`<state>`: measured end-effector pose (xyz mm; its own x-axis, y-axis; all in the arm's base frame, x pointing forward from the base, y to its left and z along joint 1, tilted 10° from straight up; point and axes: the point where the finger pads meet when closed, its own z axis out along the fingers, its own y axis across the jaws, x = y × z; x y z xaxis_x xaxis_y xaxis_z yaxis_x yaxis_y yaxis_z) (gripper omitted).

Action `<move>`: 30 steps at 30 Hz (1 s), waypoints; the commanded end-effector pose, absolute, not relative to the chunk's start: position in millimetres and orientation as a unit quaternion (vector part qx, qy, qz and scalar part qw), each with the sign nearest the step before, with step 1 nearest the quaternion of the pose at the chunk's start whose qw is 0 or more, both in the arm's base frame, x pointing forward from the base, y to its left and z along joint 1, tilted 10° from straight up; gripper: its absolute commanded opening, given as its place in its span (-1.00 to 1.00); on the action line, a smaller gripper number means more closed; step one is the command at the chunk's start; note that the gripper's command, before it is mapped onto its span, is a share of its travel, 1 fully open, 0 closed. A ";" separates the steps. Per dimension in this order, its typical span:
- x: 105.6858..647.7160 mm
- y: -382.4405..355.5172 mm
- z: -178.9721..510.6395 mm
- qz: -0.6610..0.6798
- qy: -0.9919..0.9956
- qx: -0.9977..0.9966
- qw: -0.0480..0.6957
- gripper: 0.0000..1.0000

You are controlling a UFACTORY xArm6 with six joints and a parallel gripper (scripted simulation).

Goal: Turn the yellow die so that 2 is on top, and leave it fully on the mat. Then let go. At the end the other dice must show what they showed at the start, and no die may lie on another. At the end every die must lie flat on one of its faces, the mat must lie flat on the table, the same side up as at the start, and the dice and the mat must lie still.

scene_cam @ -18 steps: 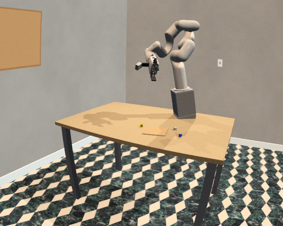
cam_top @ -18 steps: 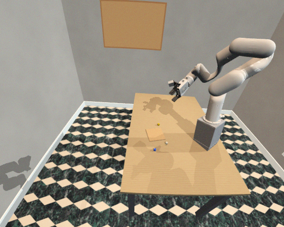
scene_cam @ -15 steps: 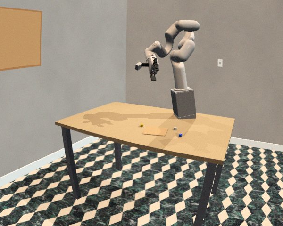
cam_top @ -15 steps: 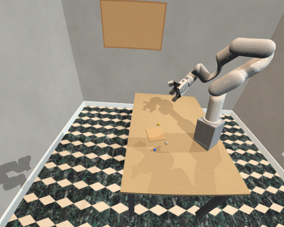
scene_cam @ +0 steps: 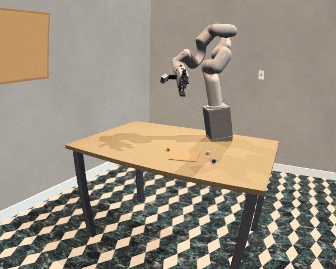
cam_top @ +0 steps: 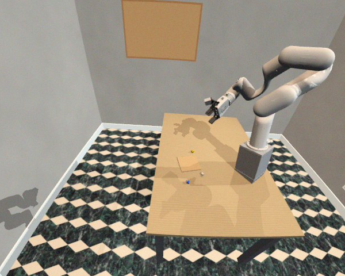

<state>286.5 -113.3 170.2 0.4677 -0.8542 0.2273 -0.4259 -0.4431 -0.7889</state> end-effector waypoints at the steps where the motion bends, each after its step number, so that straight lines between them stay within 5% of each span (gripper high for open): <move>1: 286.8 -114.1 170.9 -0.318 0.406 -0.788 0.336 1.00; 30: 266.8 -193.5 90.1 -0.072 0.505 -0.850 0.134 1.00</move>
<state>262.8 -178.8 101.4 0.4869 -0.8734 0.0077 -0.8003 -0.4497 -0.3965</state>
